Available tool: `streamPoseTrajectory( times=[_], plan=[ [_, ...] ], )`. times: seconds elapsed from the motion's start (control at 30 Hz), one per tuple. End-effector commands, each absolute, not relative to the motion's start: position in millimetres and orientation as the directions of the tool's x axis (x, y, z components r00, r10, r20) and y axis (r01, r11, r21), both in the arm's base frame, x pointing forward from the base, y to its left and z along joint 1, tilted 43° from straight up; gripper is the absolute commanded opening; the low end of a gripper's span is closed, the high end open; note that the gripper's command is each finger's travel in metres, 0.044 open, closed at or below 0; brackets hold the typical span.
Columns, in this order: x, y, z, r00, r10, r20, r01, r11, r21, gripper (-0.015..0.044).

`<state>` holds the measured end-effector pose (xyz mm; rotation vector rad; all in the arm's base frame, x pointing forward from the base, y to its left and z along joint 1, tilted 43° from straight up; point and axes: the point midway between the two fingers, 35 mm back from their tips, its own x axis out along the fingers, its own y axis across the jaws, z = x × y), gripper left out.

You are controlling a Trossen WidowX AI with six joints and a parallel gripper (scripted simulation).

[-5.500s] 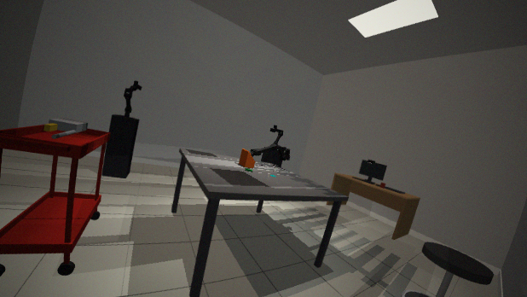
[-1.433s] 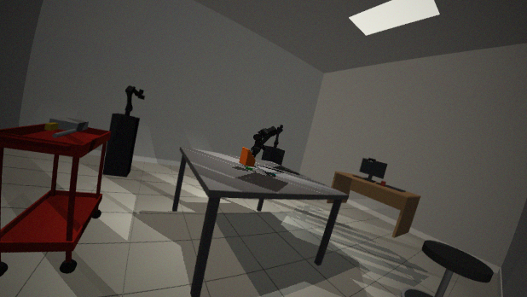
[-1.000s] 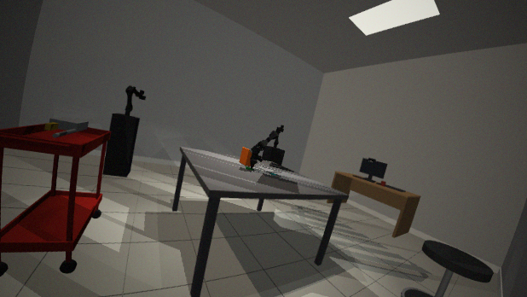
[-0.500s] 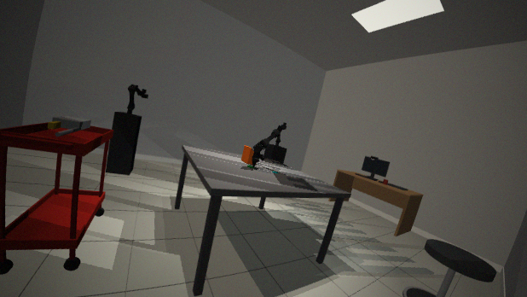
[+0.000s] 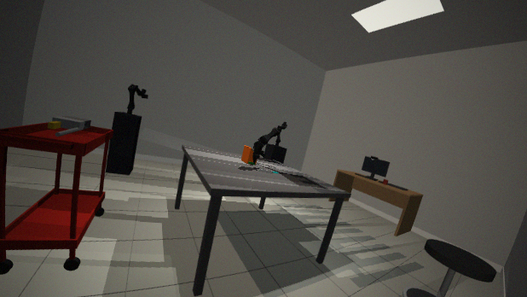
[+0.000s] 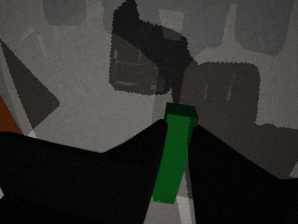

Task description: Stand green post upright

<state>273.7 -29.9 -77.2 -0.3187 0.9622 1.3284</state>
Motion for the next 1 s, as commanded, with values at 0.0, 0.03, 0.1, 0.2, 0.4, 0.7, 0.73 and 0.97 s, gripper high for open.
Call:
streamPoseTrajectory(
  times=[0.0,0.03,0.1,0.2,0.4,0.7,0.73,0.97],
  plan=[
    [278.6,-41.2,-66.5,-0.053,0.663,-0.747,-0.917,0.264,0.299,0.0023],
    [278.9,-43.3,-64.2,-0.053,0.663,-0.747,-0.917,0.264,0.299,0.0023],
    [279.2,-47.6,-59.6,-0.053,0.663,-0.747,-0.917,0.264,0.299,0.0023],
    [279.4,-53.9,-52.5,-0.053,0.663,-0.747,-0.917,0.264,0.299,0.0023],
    [279.0,-66.4,-37.7,-0.054,0.663,-0.747,-0.917,0.263,0.300,0.0023],
    [276.4,-83.2,-16.0,-0.055,0.665,-0.745,-0.917,0.262,0.301,0.0023],
    [276.3,-83.5,-15.6,-0.055,0.665,-0.745,-0.917,0.262,0.301,0.0023],
    [283.6,-77.2,-7.3,-0.054,0.661,-0.748,-0.878,0.325,0.351,0.0023]
  ],
)
